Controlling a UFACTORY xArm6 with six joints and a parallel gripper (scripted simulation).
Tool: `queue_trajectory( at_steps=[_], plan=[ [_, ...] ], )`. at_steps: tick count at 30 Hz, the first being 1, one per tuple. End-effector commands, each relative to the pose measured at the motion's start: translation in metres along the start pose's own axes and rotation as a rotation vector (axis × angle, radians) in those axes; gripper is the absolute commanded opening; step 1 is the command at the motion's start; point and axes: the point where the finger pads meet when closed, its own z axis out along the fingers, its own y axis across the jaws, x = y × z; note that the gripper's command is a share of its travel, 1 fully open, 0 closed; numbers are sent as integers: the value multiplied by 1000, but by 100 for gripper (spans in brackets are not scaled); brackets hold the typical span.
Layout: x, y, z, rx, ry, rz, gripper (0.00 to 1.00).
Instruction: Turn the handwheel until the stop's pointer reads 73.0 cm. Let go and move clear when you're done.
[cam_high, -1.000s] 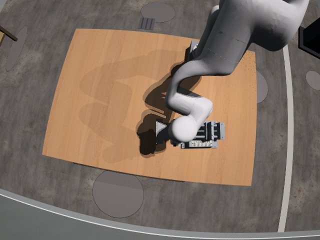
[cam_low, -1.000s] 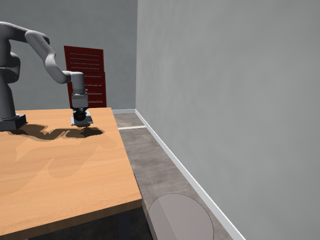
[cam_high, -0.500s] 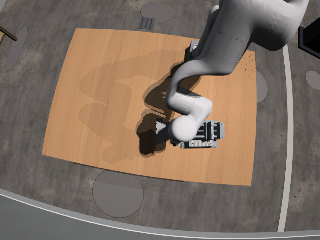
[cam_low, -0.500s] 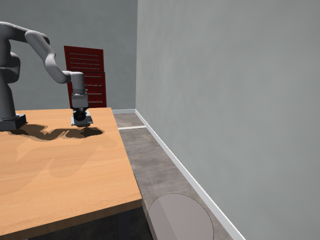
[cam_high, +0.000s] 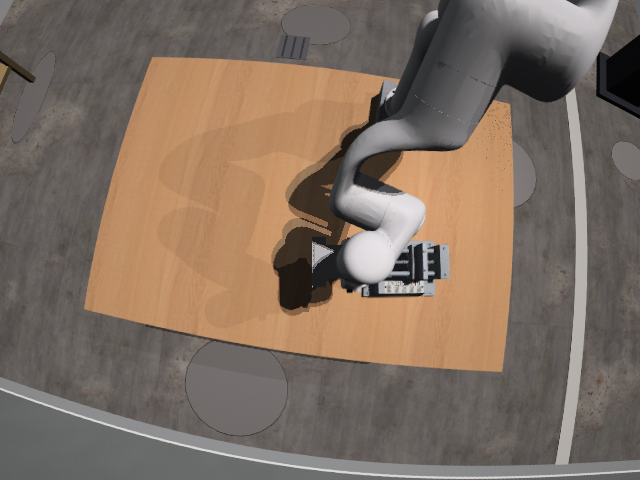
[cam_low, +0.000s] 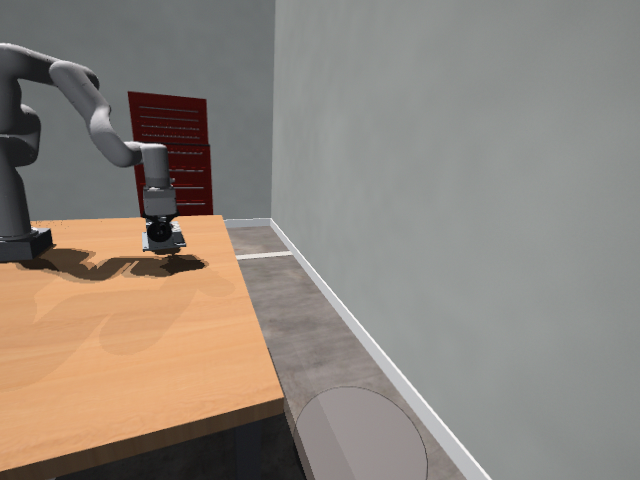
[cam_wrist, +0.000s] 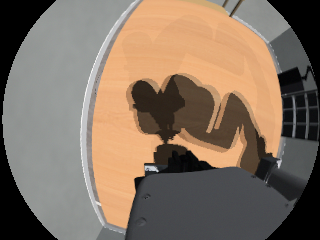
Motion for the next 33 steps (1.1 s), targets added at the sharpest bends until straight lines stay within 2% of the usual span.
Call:
queue_trajectory(
  at_steps=[1, 33],
  plan=[
    [1, -1, -1, 3, 1, 0, 6],
    [1, 3, -3, 3, 1, 0, 6]
  ],
)
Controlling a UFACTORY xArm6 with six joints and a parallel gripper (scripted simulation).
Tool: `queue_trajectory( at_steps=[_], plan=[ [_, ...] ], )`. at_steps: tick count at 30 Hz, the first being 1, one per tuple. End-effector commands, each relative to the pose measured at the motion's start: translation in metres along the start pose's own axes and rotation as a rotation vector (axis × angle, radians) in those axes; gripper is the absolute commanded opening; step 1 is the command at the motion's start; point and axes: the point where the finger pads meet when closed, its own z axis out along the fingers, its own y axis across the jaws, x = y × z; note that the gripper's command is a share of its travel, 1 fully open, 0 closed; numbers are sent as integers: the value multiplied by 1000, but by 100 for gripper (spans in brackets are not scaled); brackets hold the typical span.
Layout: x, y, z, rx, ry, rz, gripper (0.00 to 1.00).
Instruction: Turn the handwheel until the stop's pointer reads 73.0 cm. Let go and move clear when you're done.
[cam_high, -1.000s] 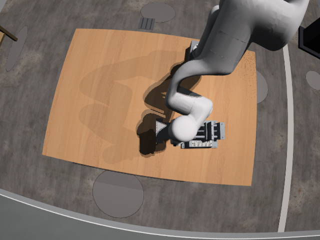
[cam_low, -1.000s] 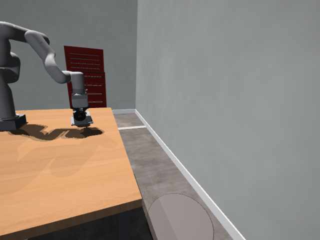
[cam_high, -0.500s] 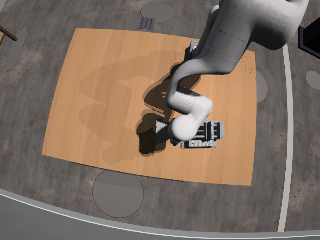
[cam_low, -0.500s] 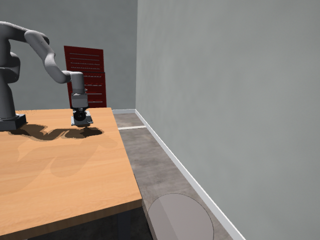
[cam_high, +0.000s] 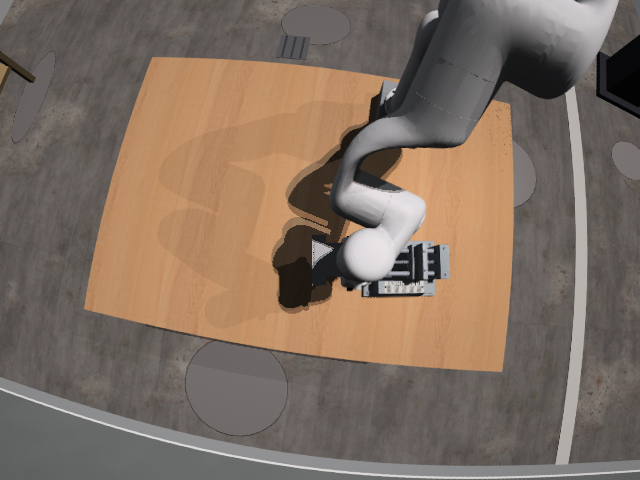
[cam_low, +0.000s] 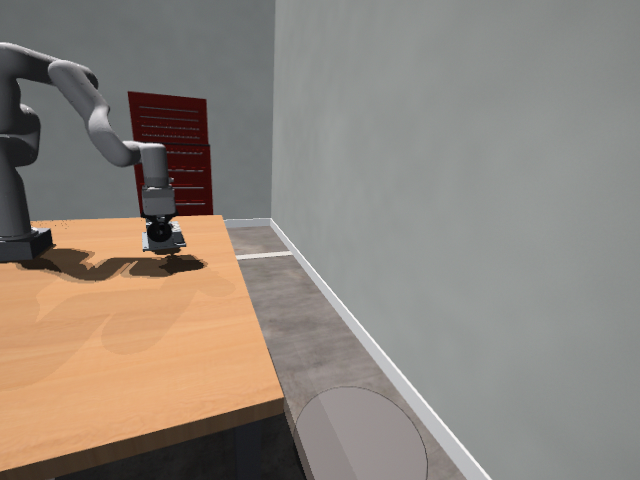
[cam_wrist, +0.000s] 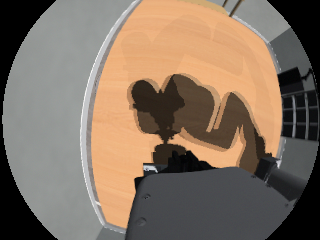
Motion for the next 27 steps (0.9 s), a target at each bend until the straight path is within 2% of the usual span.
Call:
queue_trajectory(
  at_steps=[1, 27],
  plan=[
    [1, -1, -2, 4, 2, 0, 6],
    [1, 6, -3, 4, 2, 0, 6]
  ],
)
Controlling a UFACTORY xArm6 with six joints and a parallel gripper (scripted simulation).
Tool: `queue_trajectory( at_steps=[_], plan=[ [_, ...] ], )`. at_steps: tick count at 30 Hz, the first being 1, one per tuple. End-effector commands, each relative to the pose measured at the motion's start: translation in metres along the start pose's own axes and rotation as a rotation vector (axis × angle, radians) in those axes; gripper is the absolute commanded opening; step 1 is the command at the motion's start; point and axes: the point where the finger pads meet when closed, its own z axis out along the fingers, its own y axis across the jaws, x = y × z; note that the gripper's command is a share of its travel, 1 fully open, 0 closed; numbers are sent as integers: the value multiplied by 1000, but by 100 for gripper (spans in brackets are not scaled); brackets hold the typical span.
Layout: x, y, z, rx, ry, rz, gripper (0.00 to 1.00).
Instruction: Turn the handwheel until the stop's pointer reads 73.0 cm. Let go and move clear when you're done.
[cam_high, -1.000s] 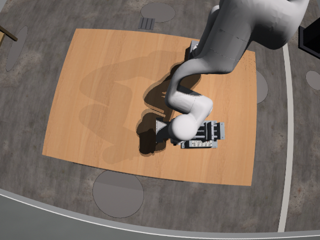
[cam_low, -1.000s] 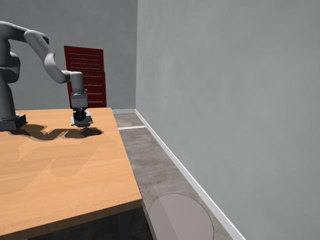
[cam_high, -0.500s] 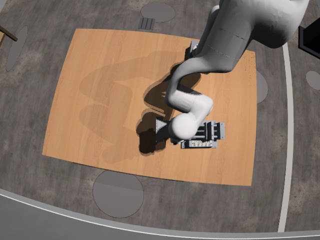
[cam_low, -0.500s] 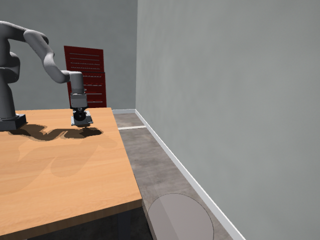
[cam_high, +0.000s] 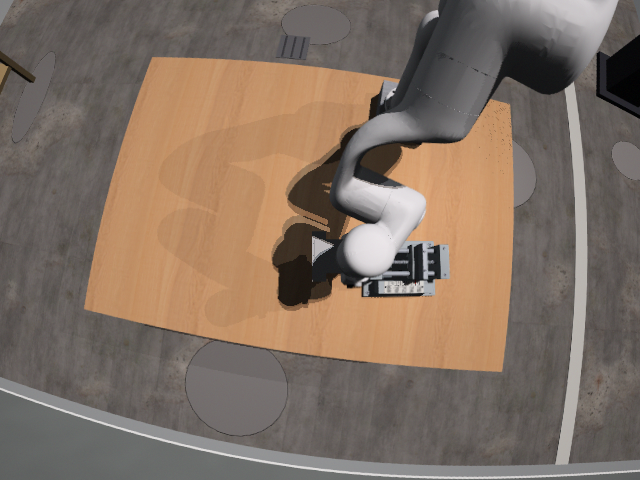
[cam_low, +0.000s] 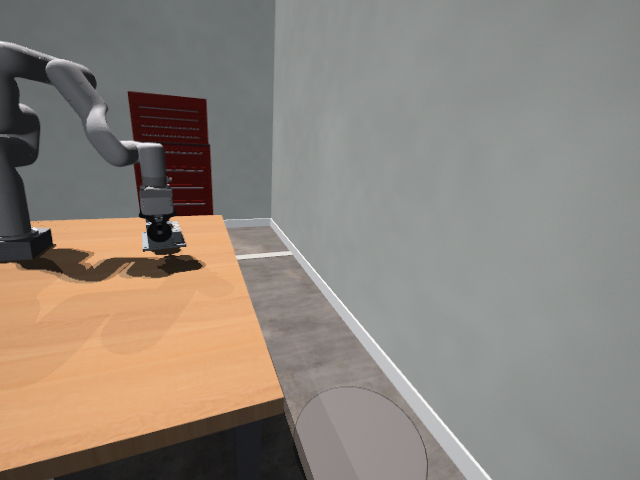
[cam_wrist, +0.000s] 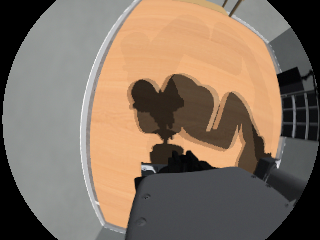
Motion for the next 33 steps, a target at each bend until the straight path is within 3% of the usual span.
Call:
queue_trajectory(
  at_steps=[1, 33],
  plan=[
    [1, -1, -2, 4, 2, 0, 6],
    [1, 11, 0, 4, 2, 0, 6]
  ],
)
